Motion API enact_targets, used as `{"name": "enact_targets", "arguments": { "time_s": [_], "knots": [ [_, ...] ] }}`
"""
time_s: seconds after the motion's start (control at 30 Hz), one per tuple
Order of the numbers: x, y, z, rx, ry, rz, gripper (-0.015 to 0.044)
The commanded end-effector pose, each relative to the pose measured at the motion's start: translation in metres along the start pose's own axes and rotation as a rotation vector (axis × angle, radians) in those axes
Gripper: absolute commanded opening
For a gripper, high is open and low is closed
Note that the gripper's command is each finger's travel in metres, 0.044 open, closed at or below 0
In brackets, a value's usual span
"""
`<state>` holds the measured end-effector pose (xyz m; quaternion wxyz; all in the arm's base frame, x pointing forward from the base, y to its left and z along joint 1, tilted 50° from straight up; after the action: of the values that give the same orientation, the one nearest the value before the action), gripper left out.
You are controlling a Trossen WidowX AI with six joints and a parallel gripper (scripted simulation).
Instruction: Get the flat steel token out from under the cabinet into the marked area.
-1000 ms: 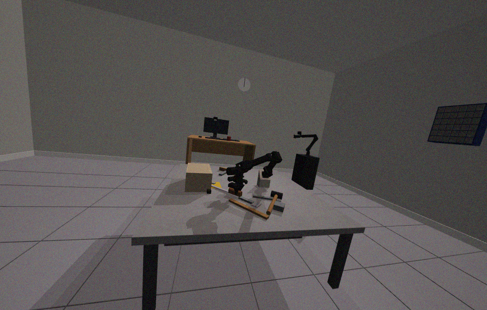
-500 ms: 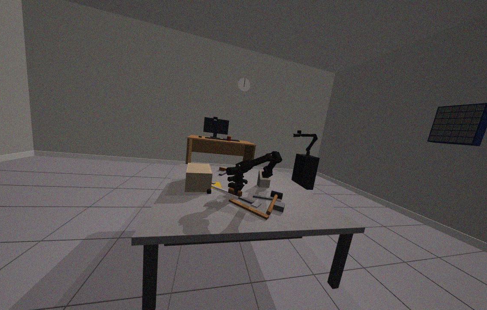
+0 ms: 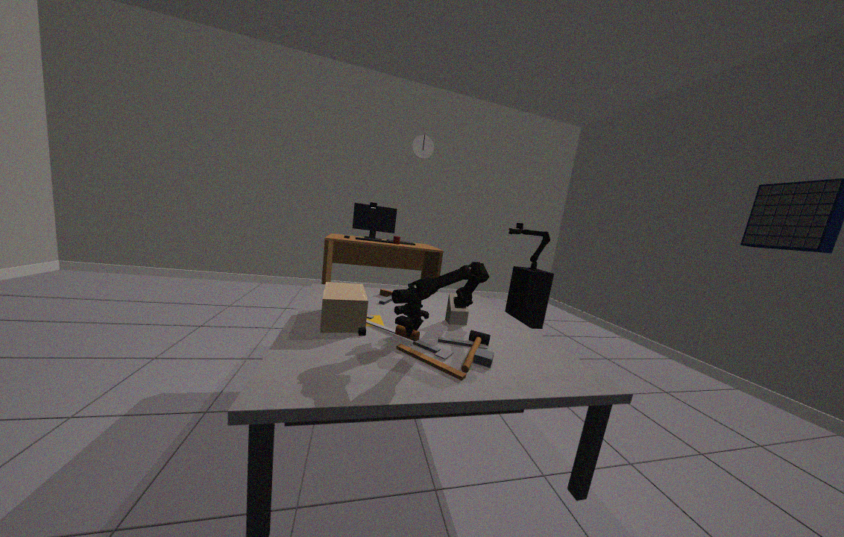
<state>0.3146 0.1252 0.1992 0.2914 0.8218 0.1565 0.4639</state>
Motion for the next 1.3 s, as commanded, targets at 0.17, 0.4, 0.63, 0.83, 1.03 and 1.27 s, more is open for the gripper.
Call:
{"name": "enact_targets", "arguments": {
  "time_s": [0.17,0.4,0.63,0.83,1.03,1.27],
  "knots": [
    [-0.0038,-0.0028,0.0047,-0.020,-0.002,-0.020,0.0000],
    [-0.0038,-0.0028,0.0046,-0.020,0.000,-0.020,0.0000],
    [-0.0038,-0.0028,0.0046,-0.020,0.000,-0.020,0.0000],
    [-0.0001,0.0001,0.0004,-0.001,0.001,0.001,0.0105],
    [-0.0002,0.0002,0.0005,0.002,0.000,0.003,0.0200],
    [0.0015,0.0005,-0.0014,-0.018,0.001,-0.019,0.0270]
  ]
}}
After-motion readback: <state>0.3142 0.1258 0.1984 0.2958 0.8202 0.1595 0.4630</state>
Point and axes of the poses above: the point midway between the two fingers, 35 mm back from their tips, its own y axis back along the fingers, its own x axis across the jaws, z = x × y, the point moved 9 cm from there along y, back along the fingers, and after that the axes turned 14 degrees about y, right-handed, at the moved point
